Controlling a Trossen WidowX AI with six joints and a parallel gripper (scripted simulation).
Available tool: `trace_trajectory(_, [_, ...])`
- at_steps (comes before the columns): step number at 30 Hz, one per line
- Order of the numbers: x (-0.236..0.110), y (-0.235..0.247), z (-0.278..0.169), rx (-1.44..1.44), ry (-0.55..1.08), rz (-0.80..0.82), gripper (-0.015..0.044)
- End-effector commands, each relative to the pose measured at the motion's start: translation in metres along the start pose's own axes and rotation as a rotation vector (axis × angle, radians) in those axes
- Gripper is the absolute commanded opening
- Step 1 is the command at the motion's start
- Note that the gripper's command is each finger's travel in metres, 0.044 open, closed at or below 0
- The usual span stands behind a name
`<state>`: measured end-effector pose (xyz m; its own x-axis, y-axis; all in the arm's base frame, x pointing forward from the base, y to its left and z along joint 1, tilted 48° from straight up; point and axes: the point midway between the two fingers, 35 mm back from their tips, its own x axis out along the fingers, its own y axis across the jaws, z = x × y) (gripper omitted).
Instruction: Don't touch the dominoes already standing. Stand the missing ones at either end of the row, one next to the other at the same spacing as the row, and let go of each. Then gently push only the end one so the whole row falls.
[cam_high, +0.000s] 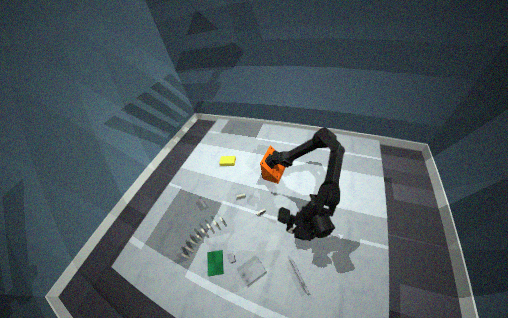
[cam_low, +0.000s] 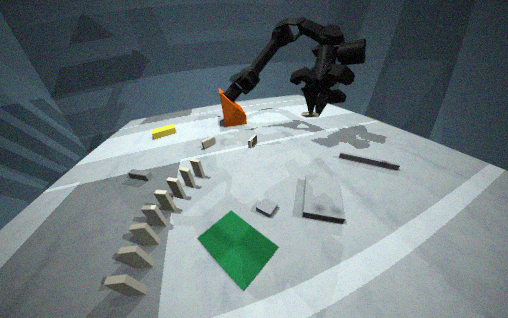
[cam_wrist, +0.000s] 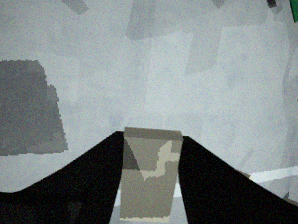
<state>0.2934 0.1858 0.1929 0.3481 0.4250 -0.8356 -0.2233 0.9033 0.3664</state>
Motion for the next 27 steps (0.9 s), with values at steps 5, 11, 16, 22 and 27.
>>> trace_trajectory(5, [0.004, 0.007, 0.005, -0.013, -0.172, -0.06, 0.0107])
trace_trajectory(11, [0.005, 0.013, 0.009, -0.005, -0.312, -0.089, 0.0107])
trace_trajectory(16, [0.003, 0.018, 0.01, 0.016, -0.433, -0.099, 0.0107])
trace_trajectory(22, [-0.004, 0.025, 0.01, 0.059, -0.577, -0.094, 0.0107])
trace_trajectory(27, [-0.011, 0.029, 0.008, 0.109, -0.695, -0.077, 0.0107])
